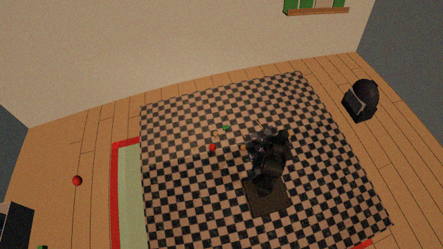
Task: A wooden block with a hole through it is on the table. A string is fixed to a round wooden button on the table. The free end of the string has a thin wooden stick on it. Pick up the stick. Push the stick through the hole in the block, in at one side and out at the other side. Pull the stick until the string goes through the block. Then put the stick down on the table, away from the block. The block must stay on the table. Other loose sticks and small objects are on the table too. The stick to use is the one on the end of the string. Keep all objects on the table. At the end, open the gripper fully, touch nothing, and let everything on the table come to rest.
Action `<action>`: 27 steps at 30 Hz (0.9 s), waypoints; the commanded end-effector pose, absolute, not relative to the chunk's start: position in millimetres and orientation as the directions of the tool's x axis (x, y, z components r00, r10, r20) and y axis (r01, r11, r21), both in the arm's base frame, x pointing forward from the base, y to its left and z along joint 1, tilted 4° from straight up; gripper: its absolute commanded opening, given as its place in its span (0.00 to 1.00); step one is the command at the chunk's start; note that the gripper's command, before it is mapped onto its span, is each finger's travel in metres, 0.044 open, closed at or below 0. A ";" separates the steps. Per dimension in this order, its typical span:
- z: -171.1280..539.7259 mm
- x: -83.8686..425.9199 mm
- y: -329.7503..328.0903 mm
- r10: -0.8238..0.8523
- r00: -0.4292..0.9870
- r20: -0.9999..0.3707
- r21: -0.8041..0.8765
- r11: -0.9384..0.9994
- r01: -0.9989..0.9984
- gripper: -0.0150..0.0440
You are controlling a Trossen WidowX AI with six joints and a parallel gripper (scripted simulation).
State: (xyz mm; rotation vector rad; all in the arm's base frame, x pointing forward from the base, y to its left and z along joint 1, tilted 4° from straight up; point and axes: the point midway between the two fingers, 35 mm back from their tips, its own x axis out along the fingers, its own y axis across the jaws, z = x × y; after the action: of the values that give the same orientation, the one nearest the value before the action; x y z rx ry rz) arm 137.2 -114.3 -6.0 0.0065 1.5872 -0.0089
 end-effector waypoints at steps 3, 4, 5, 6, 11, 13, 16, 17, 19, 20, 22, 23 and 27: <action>-5.9 129.1 -119.7 -0.002 -0.021 -1.000 -0.002 1.000 -0.017 0.25; -5.9 128.1 -121.0 -0.002 -0.021 -1.000 -0.001 1.000 -0.023 0.25; -5.7 127.0 -122.4 -0.002 -0.022 -1.000 -0.001 1.000 -0.031 0.25; -5.7 125.9 -123.9 -0.002 -0.021 -1.000 -0.001 0.999 -0.038 0.25; -5.0 120.5 -129.2 -0.002 -0.024 -1.000 0.000 0.997 -0.080 0.25; -4.8 118.3 -131.8 -0.002 -0.024 -1.000 0.000 0.995 -0.099 0.25; -5.2 120.3 -130.0 -0.001 -0.019 -1.000 0.001 0.996 -0.091 0.30; -5.2 120.3 -130.0 -0.001 -0.019 -1.000 0.001 0.996 -0.091 0.34; -5.2 120.3 -130.0 -0.001 -0.019 -1.000 0.001 0.996 -0.091 0.43; -5.2 120.3 -130.0 -0.001 -0.019 -1.000 0.001 0.996 -0.091 0.48; -2.8 120.8 -130.4 -0.001 -0.019 -1.000 0.001 0.996 -0.091 0.57; 4.7 122.2 -131.6 -0.001 -0.019 -1.000 0.000 0.996 -0.092 0.61; 64.1 124.9 -132.3 -0.003 -0.020 -1.000 -0.001 0.996 -0.093 0.61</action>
State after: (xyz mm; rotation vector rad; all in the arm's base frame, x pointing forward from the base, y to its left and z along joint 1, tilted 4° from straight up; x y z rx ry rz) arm 120.5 -129.9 22.7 -0.0604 1.6065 0.0878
